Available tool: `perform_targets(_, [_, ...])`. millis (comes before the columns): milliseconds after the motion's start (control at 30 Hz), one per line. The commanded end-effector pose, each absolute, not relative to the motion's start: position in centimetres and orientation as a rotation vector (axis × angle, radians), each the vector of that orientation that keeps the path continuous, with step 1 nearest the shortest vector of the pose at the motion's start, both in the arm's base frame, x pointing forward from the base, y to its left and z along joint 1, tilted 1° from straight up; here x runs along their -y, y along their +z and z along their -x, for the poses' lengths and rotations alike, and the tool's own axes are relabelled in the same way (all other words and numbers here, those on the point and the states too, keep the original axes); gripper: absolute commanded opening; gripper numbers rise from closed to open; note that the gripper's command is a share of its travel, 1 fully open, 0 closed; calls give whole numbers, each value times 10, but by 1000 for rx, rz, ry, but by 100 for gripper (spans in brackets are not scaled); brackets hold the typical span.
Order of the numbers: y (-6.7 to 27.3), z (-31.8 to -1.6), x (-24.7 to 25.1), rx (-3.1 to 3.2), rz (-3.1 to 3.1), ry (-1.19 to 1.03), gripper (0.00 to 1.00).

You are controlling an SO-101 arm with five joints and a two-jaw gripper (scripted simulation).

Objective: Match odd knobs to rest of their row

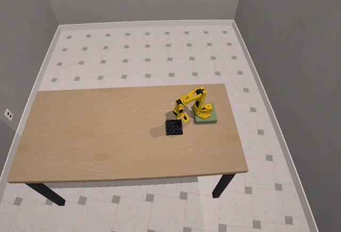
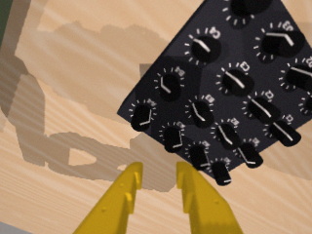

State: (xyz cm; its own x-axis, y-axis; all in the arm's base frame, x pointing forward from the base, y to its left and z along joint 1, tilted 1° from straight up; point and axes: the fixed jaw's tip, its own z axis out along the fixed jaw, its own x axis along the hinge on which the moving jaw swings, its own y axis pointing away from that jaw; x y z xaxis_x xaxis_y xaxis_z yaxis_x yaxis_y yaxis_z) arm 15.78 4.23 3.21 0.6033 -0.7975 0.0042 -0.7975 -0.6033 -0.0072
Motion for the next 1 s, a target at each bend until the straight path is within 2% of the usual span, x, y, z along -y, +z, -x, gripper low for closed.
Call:
perform_targets(0, [32,-156,-43,-1370,2818,-14,10])
perform_targets(300, [34,-163,-45,-1370,2818,-14,10])
perform_targets(567, [37,-193,-54,-1370,2818,-14,10])
perform_targets(967, [33,-223,-63,-1370,2818,-14,10])
